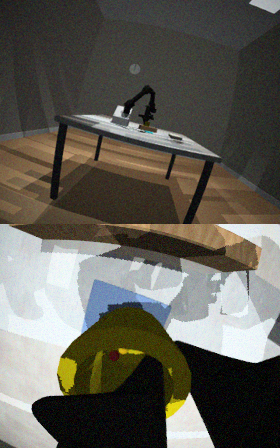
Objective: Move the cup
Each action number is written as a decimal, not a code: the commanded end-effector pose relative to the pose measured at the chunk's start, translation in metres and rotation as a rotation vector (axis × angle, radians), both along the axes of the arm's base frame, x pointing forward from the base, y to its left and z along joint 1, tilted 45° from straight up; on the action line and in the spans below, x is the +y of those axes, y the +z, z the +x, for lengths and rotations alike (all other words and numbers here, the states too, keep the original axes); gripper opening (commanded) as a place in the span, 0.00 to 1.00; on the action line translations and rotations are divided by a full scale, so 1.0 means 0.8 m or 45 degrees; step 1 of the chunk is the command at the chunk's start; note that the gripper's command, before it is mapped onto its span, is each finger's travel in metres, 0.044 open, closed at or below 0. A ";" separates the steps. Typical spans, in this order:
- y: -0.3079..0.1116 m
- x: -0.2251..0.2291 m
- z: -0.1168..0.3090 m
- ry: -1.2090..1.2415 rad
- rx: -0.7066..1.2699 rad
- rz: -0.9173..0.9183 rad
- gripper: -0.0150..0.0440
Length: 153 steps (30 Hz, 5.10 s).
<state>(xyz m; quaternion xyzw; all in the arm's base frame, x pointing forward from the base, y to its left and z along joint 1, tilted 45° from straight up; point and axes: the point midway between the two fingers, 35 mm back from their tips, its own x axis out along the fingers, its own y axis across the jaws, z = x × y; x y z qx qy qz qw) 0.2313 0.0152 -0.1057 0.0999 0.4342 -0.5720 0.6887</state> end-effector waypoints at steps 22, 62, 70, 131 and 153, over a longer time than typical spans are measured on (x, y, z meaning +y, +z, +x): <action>0.044 0.042 -0.007 0.009 -0.009 0.001 0.25; 0.095 -0.013 0.010 0.006 -0.022 0.008 0.25; 0.111 -0.030 0.015 0.006 -0.022 0.007 0.25; 0.201 -0.144 0.047 0.005 -0.024 -0.002 0.25; 0.176 -0.170 0.047 0.005 -0.024 -0.003 0.25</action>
